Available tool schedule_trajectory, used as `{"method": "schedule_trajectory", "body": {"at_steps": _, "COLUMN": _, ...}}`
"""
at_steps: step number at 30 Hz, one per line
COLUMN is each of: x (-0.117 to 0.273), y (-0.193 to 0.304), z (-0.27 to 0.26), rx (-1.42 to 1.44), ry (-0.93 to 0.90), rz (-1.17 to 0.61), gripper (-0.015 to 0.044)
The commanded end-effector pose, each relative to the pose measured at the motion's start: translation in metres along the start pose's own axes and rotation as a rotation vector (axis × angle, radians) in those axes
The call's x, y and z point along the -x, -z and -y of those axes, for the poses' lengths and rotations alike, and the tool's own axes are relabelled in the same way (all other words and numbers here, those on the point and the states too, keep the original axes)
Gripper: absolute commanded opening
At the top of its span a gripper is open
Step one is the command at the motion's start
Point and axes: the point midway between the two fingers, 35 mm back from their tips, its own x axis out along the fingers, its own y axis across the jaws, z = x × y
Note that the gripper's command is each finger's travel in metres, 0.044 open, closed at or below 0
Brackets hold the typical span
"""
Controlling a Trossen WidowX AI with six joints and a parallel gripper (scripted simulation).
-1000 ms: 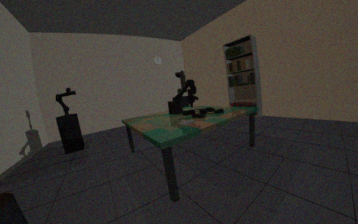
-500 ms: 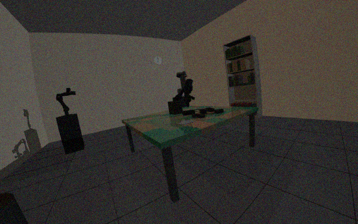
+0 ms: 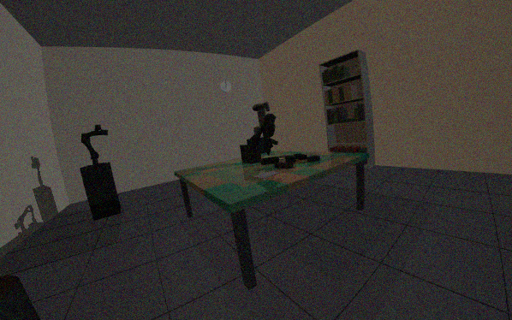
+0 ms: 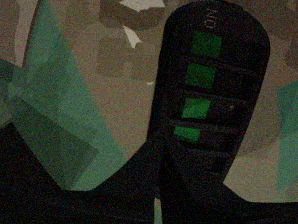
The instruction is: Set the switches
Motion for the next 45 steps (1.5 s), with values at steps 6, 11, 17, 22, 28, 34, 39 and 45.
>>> {"method": "schedule_trajectory", "body": {"at_steps": 6, "x": -0.009, "y": 0.0, "z": -0.015, "rx": -0.006, "ry": 0.0, "rz": 0.008, "gripper": 0.0}}
{"method": "schedule_trajectory", "body": {"at_steps": 11, "x": -0.008, "y": 0.001, "z": -0.013, "rx": -0.002, "ry": -0.003, "rz": 0.001, "gripper": 0.0}}
{"method": "schedule_trajectory", "body": {"at_steps": 17, "x": -0.002, "y": 0.001, "z": -0.013, "rx": -0.003, "ry": -0.002, "rz": -0.001, "gripper": 0.0053}}
{"method": "schedule_trajectory", "body": {"at_steps": 22, "x": 0.04, "y": 0.002, "z": -0.013, "rx": -0.003, "ry": -0.003, "rz": -0.002, "gripper": 0.0184}}
{"method": "schedule_trajectory", "body": {"at_steps": 28, "x": 0.042, "y": 0.002, "z": -0.013, "rx": -0.003, "ry": -0.002, "rz": -0.002, "gripper": 0.0341}}
{"method": "schedule_trajectory", "body": {"at_steps": 34, "x": 0.042, "y": 0.002, "z": -0.013, "rx": -0.003, "ry": -0.002, "rz": -0.002, "gripper": 0.0184}}
{"method": "schedule_trajectory", "body": {"at_steps": 39, "x": 0.042, "y": 0.002, "z": -0.013, "rx": -0.003, "ry": -0.002, "rz": -0.002, "gripper": 0.0053}}
{"method": "schedule_trajectory", "body": {"at_steps": 45, "x": 0.042, "y": 0.002, "z": -0.013, "rx": -0.003, "ry": -0.002, "rz": -0.002, "gripper": 0.0}}
